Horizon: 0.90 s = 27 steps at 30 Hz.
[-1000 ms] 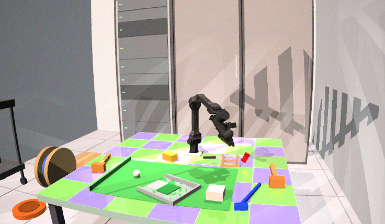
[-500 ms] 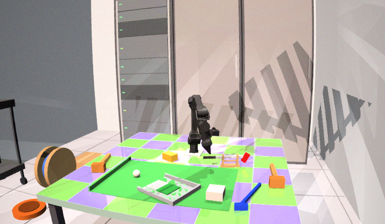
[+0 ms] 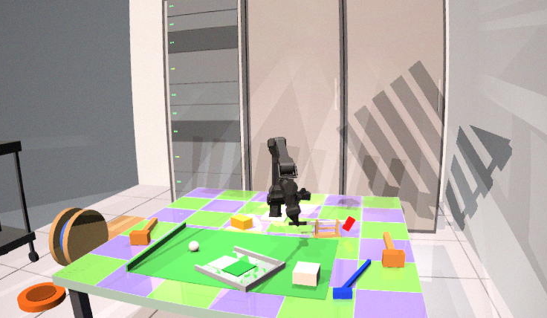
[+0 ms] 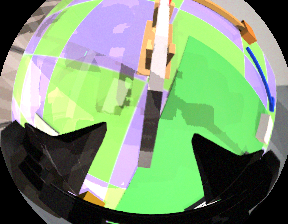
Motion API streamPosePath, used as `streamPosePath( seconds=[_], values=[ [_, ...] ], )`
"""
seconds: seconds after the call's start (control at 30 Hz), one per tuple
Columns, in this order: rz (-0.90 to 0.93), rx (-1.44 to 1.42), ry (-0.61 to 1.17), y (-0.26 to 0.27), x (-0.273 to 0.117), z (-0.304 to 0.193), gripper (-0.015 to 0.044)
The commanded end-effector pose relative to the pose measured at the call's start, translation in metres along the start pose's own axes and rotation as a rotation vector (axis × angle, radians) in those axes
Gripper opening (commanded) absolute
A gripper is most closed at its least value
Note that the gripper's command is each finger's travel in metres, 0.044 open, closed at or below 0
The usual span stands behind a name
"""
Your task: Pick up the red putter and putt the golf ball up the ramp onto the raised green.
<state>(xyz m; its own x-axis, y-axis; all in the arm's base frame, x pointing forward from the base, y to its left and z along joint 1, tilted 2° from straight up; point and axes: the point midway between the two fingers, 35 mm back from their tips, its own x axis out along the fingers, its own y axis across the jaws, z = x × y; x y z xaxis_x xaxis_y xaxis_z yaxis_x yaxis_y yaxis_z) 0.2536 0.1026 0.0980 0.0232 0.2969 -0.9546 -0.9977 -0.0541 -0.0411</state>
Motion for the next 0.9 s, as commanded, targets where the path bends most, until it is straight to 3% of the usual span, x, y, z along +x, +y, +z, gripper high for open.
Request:
streamPosePath(
  seconds=[0.0, 0.73, 0.87],
  values=[
    [0.009, -0.001, 0.006, 0.002, 0.013, -0.005, 0.044],
    [0.009, -0.001, 0.006, 0.002, 0.036, -0.011, 0.044],
    [0.006, -0.001, 0.001, 0.002, 0.032, -0.009, 0.0335]
  ],
)
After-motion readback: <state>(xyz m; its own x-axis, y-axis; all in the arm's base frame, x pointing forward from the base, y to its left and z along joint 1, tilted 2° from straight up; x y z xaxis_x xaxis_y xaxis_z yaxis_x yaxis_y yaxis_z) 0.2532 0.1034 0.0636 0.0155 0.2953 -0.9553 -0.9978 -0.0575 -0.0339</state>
